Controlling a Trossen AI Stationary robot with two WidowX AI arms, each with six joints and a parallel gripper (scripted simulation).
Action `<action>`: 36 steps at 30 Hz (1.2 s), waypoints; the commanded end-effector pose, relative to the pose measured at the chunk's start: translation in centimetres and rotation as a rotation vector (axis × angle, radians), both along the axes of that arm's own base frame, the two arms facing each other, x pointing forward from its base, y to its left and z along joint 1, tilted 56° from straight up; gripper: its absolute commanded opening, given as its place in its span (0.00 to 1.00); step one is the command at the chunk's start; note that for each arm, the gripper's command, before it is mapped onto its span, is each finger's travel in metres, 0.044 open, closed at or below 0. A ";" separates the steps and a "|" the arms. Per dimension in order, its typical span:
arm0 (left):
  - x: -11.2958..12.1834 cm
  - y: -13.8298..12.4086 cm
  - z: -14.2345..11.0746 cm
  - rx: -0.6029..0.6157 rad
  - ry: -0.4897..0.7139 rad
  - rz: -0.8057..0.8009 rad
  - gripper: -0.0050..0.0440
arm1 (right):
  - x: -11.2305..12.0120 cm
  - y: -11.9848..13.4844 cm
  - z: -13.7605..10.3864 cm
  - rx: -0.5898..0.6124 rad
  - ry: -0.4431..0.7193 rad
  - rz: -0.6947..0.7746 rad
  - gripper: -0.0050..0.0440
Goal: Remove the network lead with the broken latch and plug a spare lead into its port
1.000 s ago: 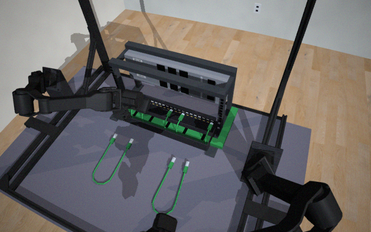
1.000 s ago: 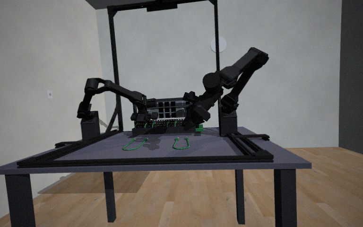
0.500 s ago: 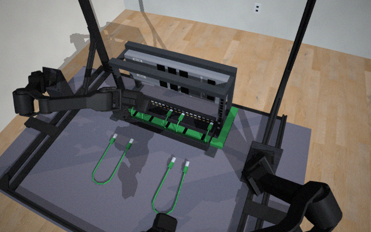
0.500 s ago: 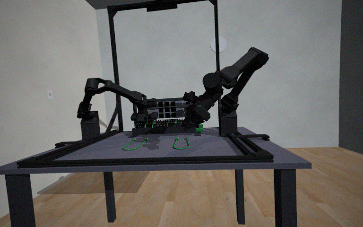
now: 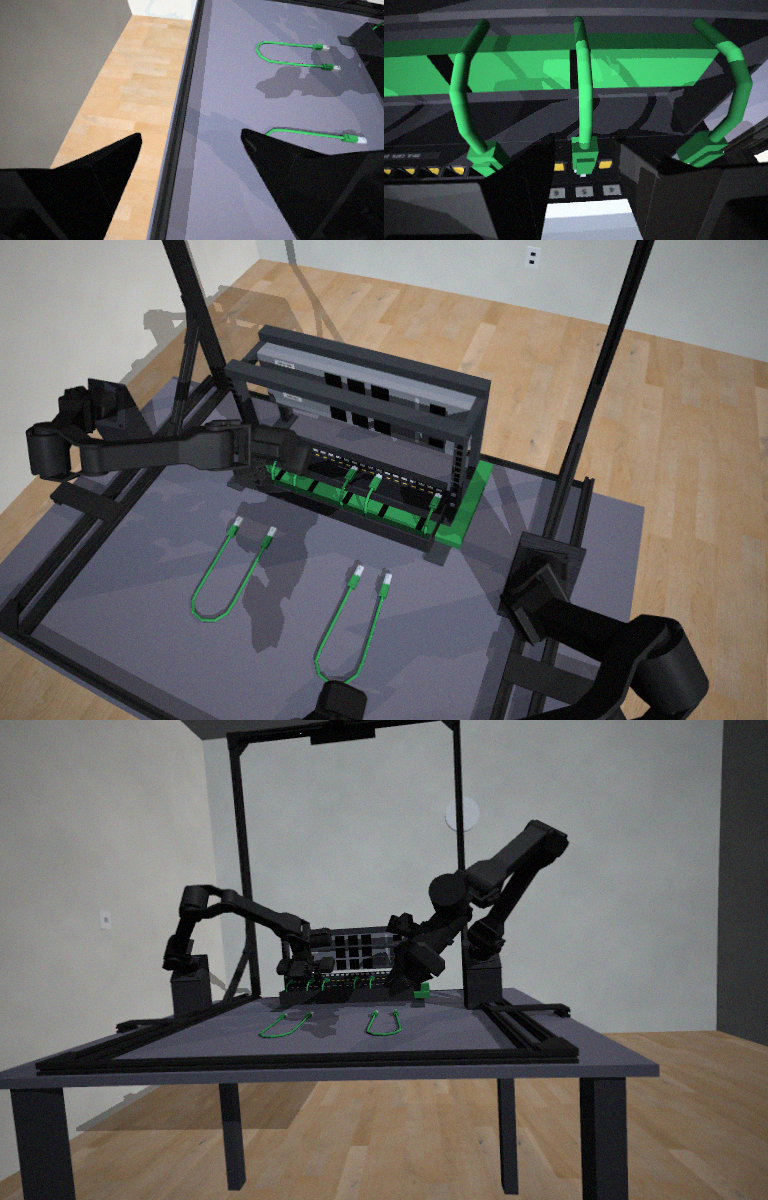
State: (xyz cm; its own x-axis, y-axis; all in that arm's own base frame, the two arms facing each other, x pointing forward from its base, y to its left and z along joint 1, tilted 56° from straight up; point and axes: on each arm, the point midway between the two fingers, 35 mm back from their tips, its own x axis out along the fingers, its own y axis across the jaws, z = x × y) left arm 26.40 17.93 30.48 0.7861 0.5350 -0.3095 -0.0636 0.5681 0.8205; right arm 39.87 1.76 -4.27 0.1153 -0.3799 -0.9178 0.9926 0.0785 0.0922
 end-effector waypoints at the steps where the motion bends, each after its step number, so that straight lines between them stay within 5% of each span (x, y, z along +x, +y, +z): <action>1: 0.0 0.0 0.0 0.000 0.000 0.000 1.00 | 0.0 0.0 0.0 0.000 0.000 0.000 0.46; 14: 0.0 0.0 0.0 0.000 0.000 0.000 1.00 | 0.0 0.0 0.0 0.000 0.000 0.000 0.46; 15: 0.0 0.0 0.0 0.000 0.000 0.000 1.00 | -0.8 3.0 5.1 0.000 0.000 0.000 0.46; 31: 0.0 0.0 0.0 0.000 0.000 0.000 1.00 | -0.8 3.0 5.1 0.000 0.000 0.000 0.46; 32: 0.0 0.0 0.0 0.000 0.000 0.000 1.00 | -1.1 -0.4 9.9 0.001 0.004 0.004 0.46; 36: 0.0 0.0 0.0 0.000 0.000 0.000 1.00 | -1.1 -0.4 9.9 0.001 0.004 0.004 0.46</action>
